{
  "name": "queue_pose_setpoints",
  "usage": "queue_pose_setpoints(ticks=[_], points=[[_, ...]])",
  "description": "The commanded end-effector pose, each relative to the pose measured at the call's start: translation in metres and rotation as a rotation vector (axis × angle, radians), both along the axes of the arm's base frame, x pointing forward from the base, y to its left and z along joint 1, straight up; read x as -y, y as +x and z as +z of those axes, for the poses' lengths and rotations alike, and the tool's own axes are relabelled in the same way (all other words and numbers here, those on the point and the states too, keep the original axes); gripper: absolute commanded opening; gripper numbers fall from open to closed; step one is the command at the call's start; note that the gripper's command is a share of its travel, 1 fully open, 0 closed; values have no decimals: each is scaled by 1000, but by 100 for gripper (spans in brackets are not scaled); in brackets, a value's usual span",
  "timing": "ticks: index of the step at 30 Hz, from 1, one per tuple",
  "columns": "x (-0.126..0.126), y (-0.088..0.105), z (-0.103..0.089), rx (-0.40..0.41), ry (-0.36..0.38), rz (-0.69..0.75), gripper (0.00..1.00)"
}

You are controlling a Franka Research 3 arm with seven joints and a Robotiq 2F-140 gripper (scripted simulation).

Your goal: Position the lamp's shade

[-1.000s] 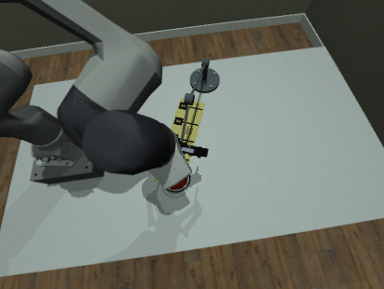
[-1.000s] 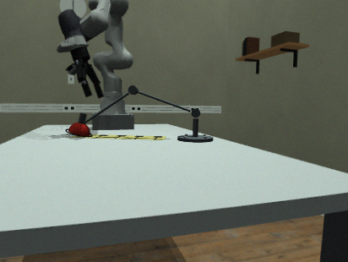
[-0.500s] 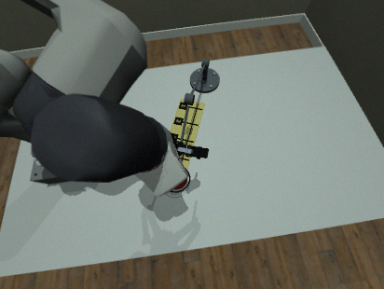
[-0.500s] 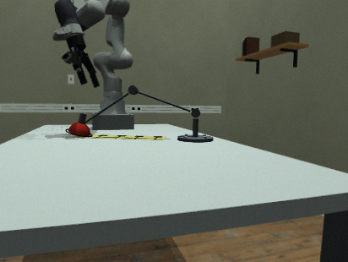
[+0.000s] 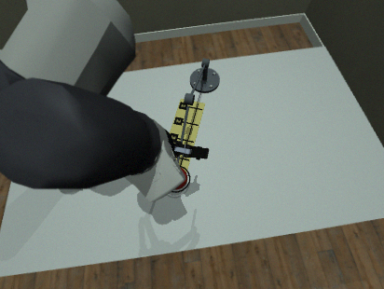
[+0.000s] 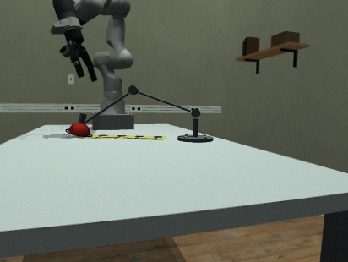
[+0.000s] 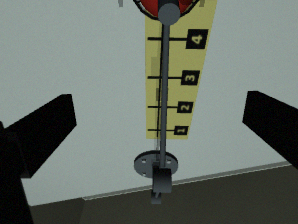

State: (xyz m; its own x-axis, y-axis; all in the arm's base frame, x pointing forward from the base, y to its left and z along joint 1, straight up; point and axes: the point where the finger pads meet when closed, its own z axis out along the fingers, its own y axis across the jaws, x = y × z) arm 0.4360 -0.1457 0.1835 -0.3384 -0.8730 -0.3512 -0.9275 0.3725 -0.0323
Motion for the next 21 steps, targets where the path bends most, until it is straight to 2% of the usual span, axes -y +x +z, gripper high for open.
queue_pose_setpoints(ticks=[1, 21], points=[[0, -1, -1, -3, 1, -1, 100], [1, 1, -2, 2, -3, -2, 100]])
